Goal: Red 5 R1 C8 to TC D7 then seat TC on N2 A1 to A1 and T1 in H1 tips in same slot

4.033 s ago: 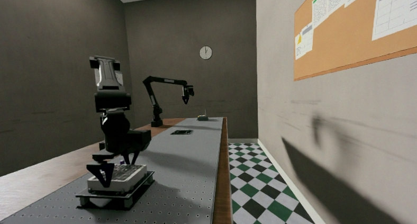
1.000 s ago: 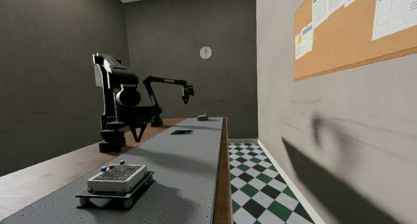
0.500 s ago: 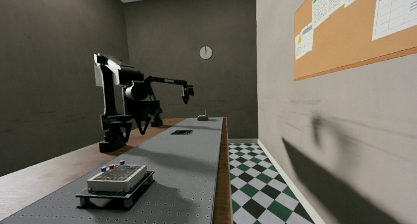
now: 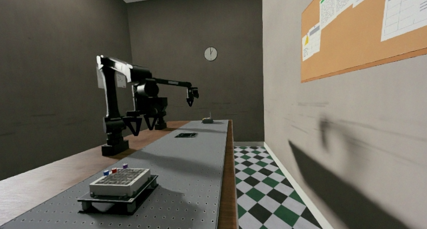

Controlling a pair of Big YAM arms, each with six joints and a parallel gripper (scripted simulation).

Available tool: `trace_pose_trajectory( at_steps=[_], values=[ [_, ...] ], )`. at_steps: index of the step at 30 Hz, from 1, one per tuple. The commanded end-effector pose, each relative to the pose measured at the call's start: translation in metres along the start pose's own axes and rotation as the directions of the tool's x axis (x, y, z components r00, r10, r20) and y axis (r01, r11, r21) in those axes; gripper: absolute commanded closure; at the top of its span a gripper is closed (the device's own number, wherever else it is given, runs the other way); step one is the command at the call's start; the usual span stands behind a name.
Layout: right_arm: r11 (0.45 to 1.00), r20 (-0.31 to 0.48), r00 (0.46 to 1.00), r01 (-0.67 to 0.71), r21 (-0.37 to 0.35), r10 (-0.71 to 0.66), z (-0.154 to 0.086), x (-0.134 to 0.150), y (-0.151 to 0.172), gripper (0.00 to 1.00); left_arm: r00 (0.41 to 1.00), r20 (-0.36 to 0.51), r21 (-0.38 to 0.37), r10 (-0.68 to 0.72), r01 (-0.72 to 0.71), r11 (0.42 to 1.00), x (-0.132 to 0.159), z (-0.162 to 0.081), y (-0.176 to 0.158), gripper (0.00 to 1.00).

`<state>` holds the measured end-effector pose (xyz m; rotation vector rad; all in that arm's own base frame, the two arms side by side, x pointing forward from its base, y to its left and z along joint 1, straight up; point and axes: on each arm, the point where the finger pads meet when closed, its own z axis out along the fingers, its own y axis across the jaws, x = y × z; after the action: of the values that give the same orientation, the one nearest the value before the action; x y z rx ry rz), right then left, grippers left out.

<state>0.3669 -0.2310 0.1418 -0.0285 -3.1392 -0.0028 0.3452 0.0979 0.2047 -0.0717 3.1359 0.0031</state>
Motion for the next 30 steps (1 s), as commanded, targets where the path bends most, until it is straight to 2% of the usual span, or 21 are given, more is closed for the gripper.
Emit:
trace_pose_trajectory(
  at_steps=[1,10,11,12,13,25,27,28,30],
  values=[
    [1.0,0.013,1.0,-0.007,0.008,0.007,-0.015,0.0,0.018,0.0,1.0,0.03,-0.006,-0.005,0.005,1.0,-0.01,-0.011,0.002,0.76],
    [1.0,0.013,1.0,-0.007,0.007,0.007,-0.025,0.005,0.043,0.0,1.0,0.03,-0.006,-0.005,0.005,1.0,-0.01,-0.011,0.002,0.76],
    [1.0,-0.019,1.0,-0.007,-0.008,0.007,-0.013,0.004,0.046,0.0,1.0,0.03,-0.006,-0.005,0.005,1.0,-0.01,-0.011,0.002,0.76],
    [1.0,-0.018,1.0,-0.007,-0.007,0.007,-0.016,0.005,0.049,0.0,1.0,0.03,-0.006,-0.005,0.005,1.0,-0.01,-0.011,0.002,0.76],
    [1.0,0.012,1.0,-0.007,0.007,0.007,-0.03,0.007,0.054,0.0,1.0,0.03,-0.006,-0.005,0.005,1.0,-0.01,-0.011,0.002,0.76],
    [1.0,0.012,1.0,-0.007,0.005,0.007,-0.048,0.015,0.097,0.0,1.0,0.03,-0.006,-0.005,0.005,1.0,-0.01,-0.011,0.002,0.76],
    [1.0,0.012,1.0,-0.007,0.005,0.007,-0.048,0.015,0.097,0.0,1.0,0.03,-0.006,-0.005,0.005,1.0,-0.01,-0.011,0.002,0.76],
    [1.0,-0.02,1.0,-0.007,-0.005,0.007,-0.038,0.014,0.1,0.0,1.0,0.03,-0.006,-0.005,0.005,1.0,-0.01,-0.011,0.002,0.76],
    [1.0,0.004,1.0,-0.007,0.003,0.007,-0.05,0.017,0.107,0.0,1.0,0.03,-0.006,-0.005,0.005,1.0,-0.01,-0.011,0.002,0.76]
  ],
)
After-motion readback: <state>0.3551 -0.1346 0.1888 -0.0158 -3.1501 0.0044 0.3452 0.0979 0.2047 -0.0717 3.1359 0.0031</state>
